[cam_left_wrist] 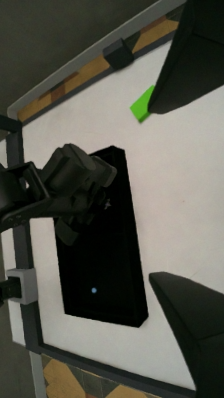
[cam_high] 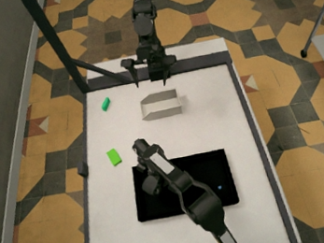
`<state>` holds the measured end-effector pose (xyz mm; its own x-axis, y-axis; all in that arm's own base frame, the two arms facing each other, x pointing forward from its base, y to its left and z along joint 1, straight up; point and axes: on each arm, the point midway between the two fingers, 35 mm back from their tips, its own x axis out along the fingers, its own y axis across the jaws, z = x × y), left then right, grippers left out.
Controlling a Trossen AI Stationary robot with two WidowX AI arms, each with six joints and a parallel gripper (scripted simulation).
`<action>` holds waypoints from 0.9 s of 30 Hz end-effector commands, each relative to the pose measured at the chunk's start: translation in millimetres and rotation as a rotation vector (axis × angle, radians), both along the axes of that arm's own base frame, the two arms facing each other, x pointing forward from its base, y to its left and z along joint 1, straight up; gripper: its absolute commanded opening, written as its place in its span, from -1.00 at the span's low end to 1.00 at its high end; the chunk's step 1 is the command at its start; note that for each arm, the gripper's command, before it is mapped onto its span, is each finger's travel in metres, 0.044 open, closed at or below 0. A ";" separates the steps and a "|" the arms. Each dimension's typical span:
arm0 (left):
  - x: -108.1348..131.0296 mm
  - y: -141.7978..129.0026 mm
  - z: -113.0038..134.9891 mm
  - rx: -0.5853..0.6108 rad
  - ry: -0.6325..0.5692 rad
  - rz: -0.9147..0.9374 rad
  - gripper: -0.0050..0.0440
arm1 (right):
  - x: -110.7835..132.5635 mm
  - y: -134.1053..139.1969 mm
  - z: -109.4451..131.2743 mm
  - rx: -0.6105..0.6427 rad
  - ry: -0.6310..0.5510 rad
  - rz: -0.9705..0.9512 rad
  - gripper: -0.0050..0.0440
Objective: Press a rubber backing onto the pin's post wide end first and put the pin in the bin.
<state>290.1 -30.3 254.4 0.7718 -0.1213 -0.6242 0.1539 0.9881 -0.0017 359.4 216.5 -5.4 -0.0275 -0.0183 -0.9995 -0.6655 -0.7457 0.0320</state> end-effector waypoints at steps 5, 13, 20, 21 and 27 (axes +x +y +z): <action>-0.1 0.3 9.0 0.000 -0.024 0.000 1.00 | -0.5 0.8 -1.0 -0.002 0.010 0.002 -1.00; -0.1 0.3 9.0 0.000 -0.024 0.000 1.00 | 4.8 3.8 22.1 0.020 -0.028 0.003 -1.00; -0.1 0.3 9.0 0.000 -0.024 0.000 1.00 | 3.7 3.0 55.6 0.020 -0.028 0.003 -1.00; -0.1 0.3 9.0 0.000 -0.024 0.000 1.00 | 3.5 2.9 63.0 0.020 -0.028 0.003 -1.00; -0.1 0.3 9.0 0.000 -0.024 0.000 1.00 | 2.7 2.2 88.6 0.020 -0.028 0.003 -1.00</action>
